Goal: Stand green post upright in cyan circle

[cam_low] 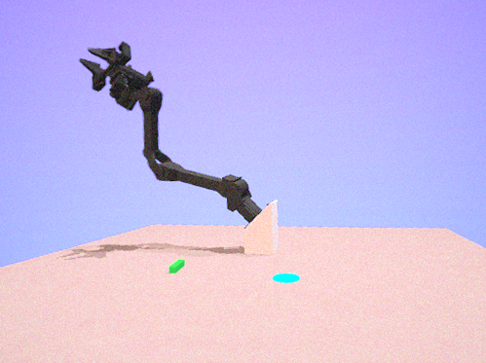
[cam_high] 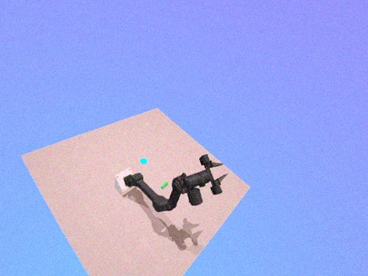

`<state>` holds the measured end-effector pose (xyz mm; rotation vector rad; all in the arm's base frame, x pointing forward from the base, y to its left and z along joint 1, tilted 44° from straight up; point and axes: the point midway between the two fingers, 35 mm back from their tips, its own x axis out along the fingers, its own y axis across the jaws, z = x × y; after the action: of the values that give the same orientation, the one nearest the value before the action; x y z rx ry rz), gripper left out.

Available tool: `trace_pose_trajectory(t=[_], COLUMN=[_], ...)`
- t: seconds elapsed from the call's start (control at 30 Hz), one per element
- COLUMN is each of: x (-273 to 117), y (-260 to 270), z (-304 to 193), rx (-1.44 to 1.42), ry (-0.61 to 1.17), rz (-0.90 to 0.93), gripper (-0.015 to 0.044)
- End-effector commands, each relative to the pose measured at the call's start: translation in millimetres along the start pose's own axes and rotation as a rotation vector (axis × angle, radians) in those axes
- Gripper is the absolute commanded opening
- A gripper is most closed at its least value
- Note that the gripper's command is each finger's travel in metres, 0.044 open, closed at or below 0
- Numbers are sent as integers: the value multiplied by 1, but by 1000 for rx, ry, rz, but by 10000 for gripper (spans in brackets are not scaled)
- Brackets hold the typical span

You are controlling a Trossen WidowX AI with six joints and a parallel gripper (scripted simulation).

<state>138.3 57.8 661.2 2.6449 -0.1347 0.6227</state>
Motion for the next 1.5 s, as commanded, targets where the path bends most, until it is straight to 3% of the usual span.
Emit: trace_pose_trajectory(t=[0.0, 0.4, 0.8, 1.13, 1.47], x=[3, 21, 40, 47, 40], y=[-37, -121, -192, -227, -237], z=[-4, 23, 94, 180, 275], rx=[-238, -878, -1488, -1944, -2317], ry=[17, 5, -47, -100, -142], rz=[-18, -101, -292, -550, -923], gripper=[233, 233, 233, 233, 233])
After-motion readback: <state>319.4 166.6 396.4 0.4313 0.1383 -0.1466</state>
